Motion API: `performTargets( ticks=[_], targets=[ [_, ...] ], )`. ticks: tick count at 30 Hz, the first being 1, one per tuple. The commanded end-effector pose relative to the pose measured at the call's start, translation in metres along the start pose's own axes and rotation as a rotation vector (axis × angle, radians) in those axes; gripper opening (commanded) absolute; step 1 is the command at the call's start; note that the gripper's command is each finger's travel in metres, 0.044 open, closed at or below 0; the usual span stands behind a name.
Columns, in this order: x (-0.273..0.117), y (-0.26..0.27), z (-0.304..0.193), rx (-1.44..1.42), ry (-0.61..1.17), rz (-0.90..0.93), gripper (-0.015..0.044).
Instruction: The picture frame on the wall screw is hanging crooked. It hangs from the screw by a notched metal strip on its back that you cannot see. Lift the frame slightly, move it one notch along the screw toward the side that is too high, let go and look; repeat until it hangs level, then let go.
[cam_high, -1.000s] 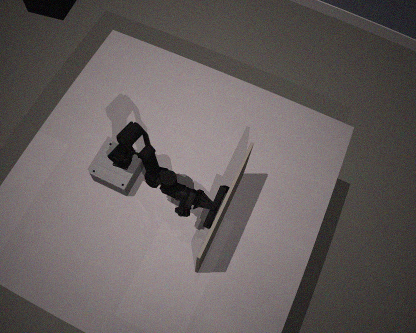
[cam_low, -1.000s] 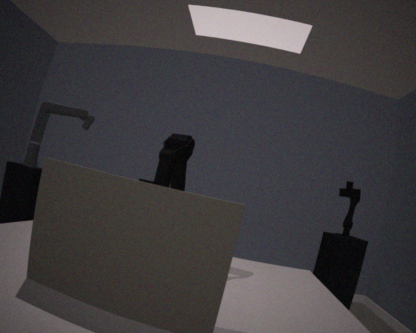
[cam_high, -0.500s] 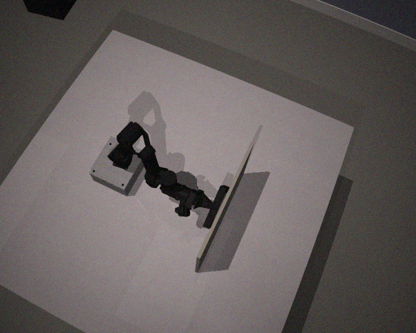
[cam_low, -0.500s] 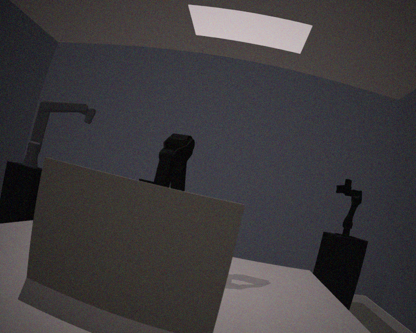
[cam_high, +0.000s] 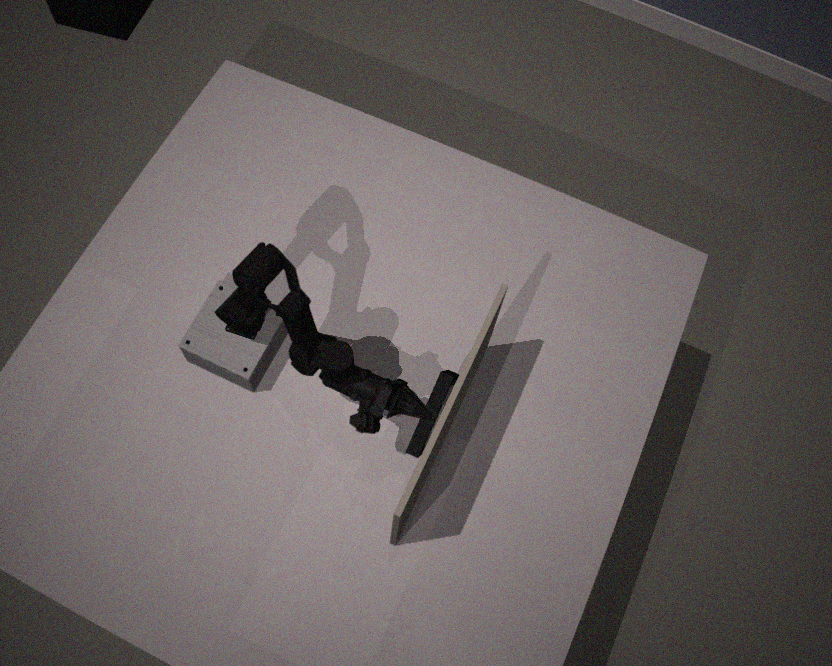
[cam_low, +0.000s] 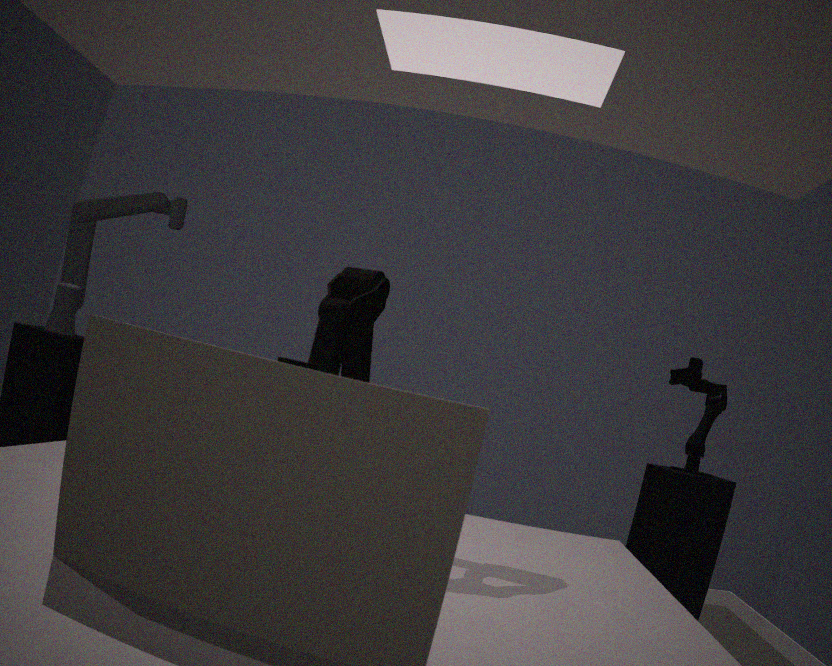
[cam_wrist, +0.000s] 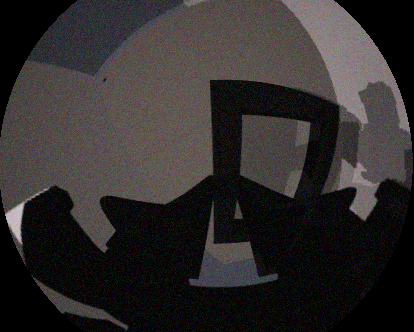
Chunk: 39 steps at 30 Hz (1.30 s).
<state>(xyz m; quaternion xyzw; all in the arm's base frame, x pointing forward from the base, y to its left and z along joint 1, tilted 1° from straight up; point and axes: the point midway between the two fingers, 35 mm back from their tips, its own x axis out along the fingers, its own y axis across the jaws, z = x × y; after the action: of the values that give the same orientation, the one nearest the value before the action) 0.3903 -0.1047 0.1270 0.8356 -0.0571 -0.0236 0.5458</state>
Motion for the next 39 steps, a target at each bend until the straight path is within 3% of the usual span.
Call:
performTargets(
  ticks=[1,39],
  targets=[
    [0.0,0.003,0.0,0.0,-0.002,0.004,0.0],
    [0.0,0.013,0.0,0.0,-0.002,0.004,0.0]
  ],
)
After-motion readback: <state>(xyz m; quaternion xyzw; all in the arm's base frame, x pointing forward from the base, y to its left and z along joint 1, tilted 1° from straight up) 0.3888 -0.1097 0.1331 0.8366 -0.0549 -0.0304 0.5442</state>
